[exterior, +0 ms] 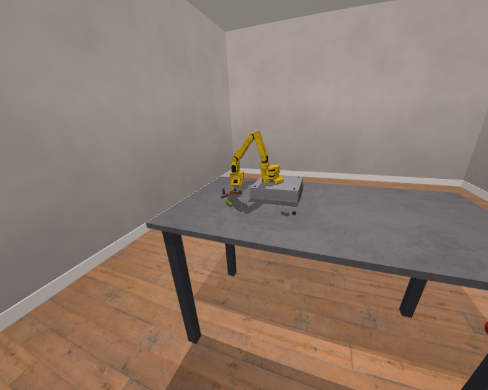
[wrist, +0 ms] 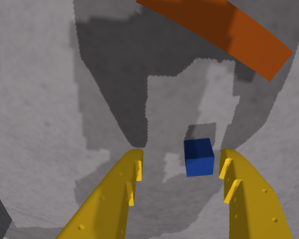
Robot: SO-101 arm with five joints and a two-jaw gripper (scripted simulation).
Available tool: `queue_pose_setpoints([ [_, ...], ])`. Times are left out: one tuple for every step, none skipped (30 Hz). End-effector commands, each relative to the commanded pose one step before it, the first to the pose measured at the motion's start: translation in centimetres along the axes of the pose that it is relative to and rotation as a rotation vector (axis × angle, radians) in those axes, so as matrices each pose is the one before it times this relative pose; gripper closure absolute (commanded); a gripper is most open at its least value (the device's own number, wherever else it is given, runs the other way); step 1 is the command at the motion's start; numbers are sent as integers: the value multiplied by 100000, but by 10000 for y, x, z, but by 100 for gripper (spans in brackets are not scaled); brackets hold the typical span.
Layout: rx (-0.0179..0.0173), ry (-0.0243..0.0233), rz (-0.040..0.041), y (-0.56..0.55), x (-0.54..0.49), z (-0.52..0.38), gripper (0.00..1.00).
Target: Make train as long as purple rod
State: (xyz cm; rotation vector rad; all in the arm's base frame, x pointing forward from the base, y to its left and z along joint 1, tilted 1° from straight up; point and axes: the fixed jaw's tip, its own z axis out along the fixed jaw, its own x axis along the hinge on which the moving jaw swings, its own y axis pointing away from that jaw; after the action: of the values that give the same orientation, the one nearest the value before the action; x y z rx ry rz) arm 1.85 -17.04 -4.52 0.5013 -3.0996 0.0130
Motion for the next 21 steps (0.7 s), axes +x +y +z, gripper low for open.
queue_pose_setpoints([
  [-1500, -455, -202, 4077, 284, 2563, 81],
  [0, 0, 0, 0, 0, 0, 81],
  [0, 0, 0, 0, 0, 0, 81],
  [0, 0, 0, 0, 0, 0, 81],
  [0, 0, 0, 0, 0, 0, 82],
  [0, 0, 0, 0, 0, 0, 82],
  [0, 0, 0, 0, 0, 0, 82],
  [0, 0, 0, 0, 0, 0, 82],
  [0, 0, 0, 0, 0, 0, 82],
  [0, 0, 0, 0, 0, 0, 82],
  [0, 0, 0, 0, 0, 0, 83],
  [0, 0, 0, 0, 0, 0, 83],
  [0, 0, 0, 0, 0, 0, 84],
  [0, 0, 0, 0, 0, 0, 84],
  [0, 0, 0, 0, 0, 0, 85],
  [0, 0, 0, 0, 0, 0, 85],
  [0, 0, 0, 0, 0, 0, 85],
  [0, 0, 0, 0, 0, 0, 85],
  [0, 0, 0, 0, 0, 0, 86],
  [0, 0, 0, 0, 0, 0, 87],
  [0, 0, 0, 0, 0, 0, 87],
])
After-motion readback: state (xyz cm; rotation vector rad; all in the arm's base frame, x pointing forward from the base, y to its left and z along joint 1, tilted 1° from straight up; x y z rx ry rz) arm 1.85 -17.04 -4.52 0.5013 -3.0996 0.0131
